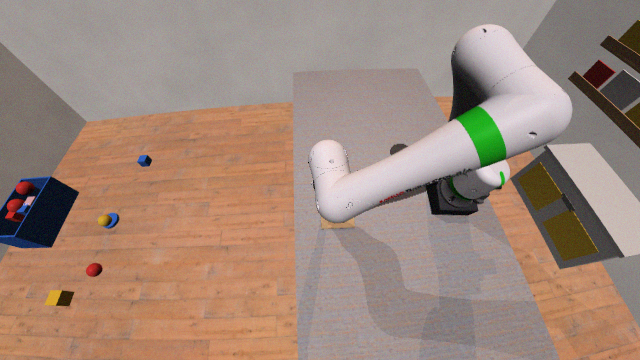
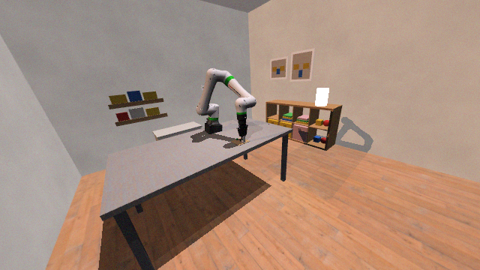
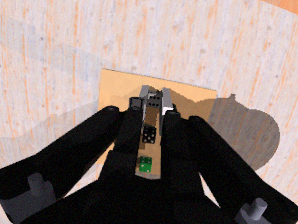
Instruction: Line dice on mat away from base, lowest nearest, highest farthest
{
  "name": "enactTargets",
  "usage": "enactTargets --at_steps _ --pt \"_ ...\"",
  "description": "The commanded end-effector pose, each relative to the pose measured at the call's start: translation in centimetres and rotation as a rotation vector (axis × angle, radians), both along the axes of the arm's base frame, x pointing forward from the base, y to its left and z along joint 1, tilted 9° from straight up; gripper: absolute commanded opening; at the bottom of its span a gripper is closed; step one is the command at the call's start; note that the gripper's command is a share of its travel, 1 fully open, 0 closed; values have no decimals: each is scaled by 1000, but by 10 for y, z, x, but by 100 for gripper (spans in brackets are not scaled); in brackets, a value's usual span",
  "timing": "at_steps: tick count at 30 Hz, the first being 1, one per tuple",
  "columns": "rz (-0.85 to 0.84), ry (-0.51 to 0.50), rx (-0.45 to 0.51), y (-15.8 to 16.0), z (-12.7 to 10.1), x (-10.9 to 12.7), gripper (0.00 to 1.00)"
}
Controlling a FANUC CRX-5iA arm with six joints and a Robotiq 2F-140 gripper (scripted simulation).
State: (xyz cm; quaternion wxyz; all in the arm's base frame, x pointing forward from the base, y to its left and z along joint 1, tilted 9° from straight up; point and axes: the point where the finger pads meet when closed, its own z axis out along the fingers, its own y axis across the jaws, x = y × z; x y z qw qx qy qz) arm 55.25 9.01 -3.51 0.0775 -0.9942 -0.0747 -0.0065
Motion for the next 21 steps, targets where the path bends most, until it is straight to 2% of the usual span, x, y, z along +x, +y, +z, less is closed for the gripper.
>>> enactTargets --at_steps 1,9,21 --pt "0 0 0 0 0 0 7" --pt "0 0 0 0 0 0 9" --pt "0 0 0 0 0 0 19"
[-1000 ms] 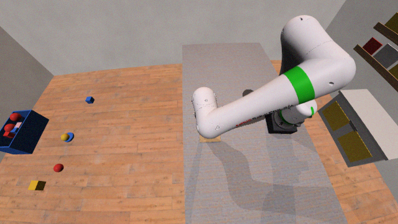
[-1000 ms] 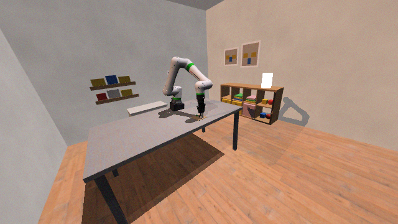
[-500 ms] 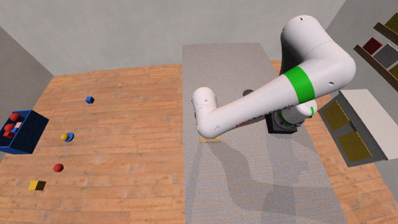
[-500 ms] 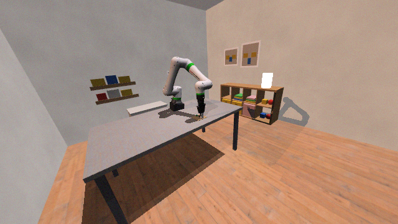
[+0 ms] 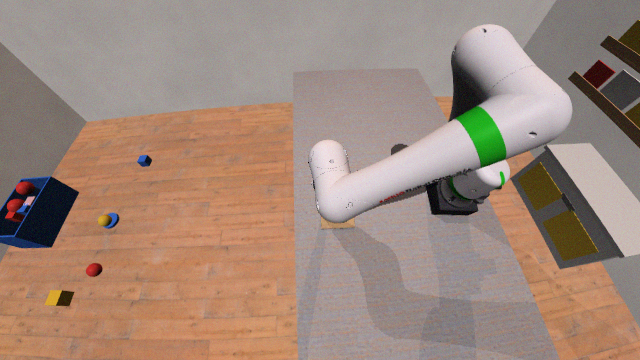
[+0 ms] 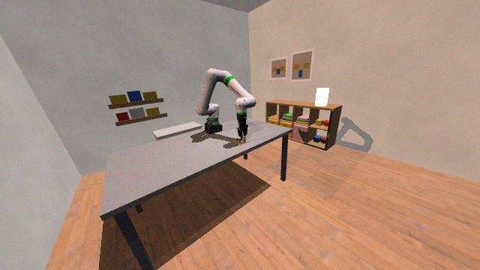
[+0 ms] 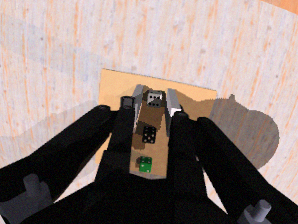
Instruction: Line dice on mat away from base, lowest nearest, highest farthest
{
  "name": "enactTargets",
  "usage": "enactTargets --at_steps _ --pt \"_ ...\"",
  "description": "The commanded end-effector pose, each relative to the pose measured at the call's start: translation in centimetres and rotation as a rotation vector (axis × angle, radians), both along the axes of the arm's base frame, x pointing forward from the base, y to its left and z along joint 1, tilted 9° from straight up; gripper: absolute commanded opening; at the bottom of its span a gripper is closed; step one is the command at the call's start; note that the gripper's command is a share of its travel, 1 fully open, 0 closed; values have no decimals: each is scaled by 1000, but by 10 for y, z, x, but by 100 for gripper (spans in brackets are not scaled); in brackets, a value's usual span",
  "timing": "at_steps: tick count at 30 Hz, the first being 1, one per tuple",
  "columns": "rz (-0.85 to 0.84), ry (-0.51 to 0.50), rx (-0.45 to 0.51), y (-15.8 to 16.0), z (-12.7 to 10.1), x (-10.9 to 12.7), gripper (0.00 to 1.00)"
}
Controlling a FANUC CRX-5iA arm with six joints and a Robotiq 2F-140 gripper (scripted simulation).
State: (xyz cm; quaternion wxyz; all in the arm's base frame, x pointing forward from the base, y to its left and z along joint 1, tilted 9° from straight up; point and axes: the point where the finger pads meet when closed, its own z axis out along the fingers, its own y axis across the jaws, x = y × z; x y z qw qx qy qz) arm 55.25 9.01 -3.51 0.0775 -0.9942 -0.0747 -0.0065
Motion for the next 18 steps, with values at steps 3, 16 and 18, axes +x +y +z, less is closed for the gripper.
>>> enactTargets --at_steps 3,16,18 --pt "0 0 0 0 0 0 19" --pt "0 0 0 -2 11 0 19" --pt "0 0 0 -3 19 0 19"
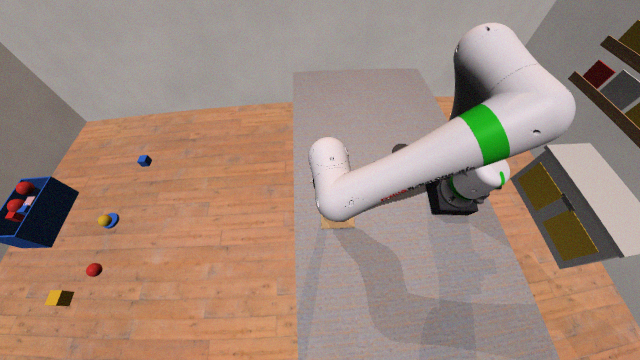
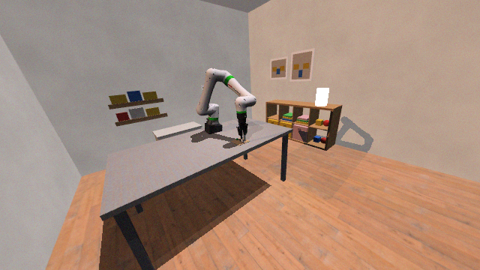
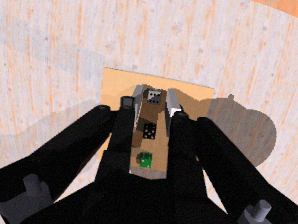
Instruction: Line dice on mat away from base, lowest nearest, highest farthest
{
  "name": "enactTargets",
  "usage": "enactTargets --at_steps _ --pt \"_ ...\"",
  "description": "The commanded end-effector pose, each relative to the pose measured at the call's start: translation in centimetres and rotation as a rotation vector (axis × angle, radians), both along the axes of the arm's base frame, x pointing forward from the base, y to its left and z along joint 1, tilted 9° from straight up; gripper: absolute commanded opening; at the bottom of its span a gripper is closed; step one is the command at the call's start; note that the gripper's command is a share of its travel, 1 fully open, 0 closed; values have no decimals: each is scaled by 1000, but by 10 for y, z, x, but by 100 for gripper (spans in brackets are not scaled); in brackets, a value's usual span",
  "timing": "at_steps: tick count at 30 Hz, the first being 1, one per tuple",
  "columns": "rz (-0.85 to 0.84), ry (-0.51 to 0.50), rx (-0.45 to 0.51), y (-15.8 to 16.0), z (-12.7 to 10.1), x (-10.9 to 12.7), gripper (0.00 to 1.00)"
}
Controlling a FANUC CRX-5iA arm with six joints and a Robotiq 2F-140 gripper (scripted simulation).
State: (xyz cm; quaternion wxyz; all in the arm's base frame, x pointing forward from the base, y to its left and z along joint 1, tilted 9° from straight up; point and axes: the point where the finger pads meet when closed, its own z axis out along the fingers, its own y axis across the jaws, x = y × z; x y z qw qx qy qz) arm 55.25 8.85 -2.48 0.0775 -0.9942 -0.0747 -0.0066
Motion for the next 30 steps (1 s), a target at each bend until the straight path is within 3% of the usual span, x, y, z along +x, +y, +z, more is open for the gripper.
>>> enactTargets --at_steps 1,4,15,24,25,30 --pt "0 0 0 -2 13 0 19" --pt "0 0 0 -3 19 0 19" --pt "0 0 0 -11 71 0 19" --pt "0 0 0 -12 79 0 19" --pt "0 0 0 -12 79 0 100" --pt "0 0 0 -12 79 0 100"
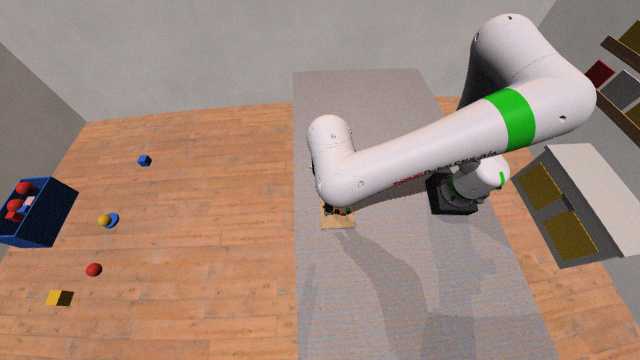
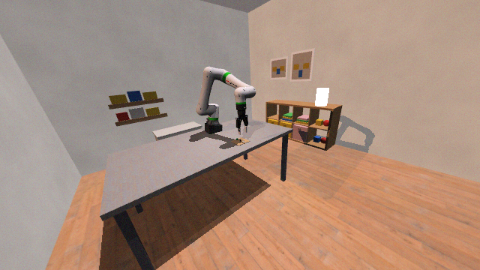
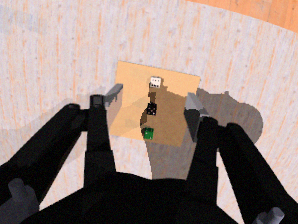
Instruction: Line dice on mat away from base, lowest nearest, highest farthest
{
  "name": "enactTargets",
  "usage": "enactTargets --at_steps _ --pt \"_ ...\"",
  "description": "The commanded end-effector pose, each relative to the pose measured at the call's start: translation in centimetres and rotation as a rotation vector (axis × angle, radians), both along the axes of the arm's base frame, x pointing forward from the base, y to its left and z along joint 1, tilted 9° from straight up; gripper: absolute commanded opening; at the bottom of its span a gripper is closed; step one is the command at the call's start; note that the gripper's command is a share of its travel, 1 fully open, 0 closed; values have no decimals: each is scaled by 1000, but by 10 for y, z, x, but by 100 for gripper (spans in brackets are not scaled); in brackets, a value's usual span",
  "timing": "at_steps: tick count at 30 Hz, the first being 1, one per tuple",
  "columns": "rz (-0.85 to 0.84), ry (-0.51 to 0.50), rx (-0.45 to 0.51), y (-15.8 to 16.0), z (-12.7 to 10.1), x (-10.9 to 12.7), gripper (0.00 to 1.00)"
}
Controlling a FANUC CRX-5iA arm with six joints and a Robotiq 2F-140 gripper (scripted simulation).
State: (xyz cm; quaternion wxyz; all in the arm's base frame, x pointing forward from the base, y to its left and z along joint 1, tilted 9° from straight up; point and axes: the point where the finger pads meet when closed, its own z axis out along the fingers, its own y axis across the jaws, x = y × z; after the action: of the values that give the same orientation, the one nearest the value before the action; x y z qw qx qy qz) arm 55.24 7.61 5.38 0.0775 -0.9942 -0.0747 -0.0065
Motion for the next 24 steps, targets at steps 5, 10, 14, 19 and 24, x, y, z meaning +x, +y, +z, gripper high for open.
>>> enactTargets --at_steps 5,10,14,19,24 --pt "0 0 0 0 0 0 100" --pt "0 0 0 0 0 0 100" --pt "0 0 0 0 0 0 100" --pt "0 0 0 0 3 0 100" --pt "0 0 0 -2 12 0 100"
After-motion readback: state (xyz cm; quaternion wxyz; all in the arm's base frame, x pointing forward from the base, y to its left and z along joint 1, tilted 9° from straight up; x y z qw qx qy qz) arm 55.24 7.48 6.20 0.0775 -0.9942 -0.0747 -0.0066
